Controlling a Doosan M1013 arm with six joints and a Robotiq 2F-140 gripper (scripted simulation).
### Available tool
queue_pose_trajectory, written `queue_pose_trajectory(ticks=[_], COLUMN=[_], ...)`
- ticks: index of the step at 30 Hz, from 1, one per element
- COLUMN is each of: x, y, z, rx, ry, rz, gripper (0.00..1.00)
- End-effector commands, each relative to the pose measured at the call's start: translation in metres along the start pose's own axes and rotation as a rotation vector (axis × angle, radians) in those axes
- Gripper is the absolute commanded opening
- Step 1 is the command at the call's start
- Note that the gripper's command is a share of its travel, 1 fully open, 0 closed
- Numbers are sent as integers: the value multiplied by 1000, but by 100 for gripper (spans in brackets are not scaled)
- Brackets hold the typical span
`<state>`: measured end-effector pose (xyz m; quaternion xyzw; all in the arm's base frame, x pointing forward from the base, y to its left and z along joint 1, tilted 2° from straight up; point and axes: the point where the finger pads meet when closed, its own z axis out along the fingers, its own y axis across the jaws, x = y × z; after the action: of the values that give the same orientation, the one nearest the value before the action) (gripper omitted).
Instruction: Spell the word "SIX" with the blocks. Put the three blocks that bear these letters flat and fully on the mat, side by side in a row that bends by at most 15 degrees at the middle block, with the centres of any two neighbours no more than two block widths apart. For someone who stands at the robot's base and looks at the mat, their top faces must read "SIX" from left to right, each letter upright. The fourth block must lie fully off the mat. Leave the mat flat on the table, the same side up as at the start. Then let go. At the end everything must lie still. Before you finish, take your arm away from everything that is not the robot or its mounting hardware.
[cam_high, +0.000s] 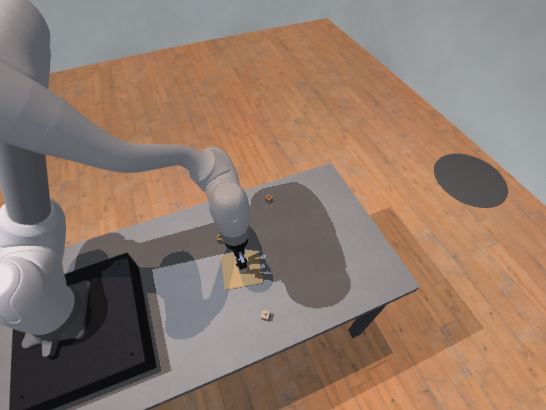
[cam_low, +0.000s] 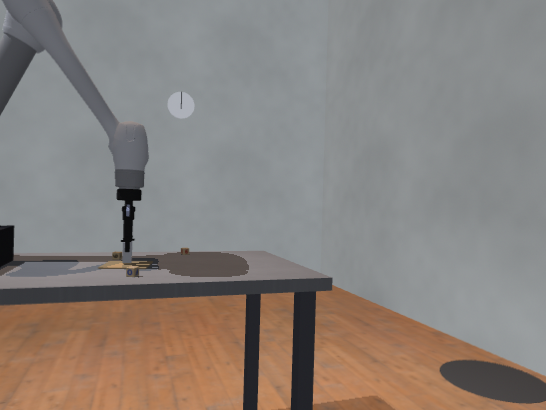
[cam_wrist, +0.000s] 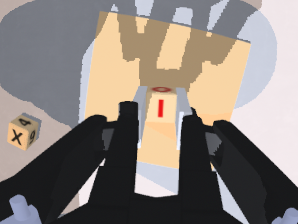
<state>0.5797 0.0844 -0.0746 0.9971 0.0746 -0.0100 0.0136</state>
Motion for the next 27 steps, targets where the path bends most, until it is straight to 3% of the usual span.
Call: queue_pose_trajectory(ticks=[1, 27], x=[1, 1], y=[3, 3], z=[2, 4], rx=[-2, -2], ry=[2, 2], rz=[8, 8], gripper=[13, 13])
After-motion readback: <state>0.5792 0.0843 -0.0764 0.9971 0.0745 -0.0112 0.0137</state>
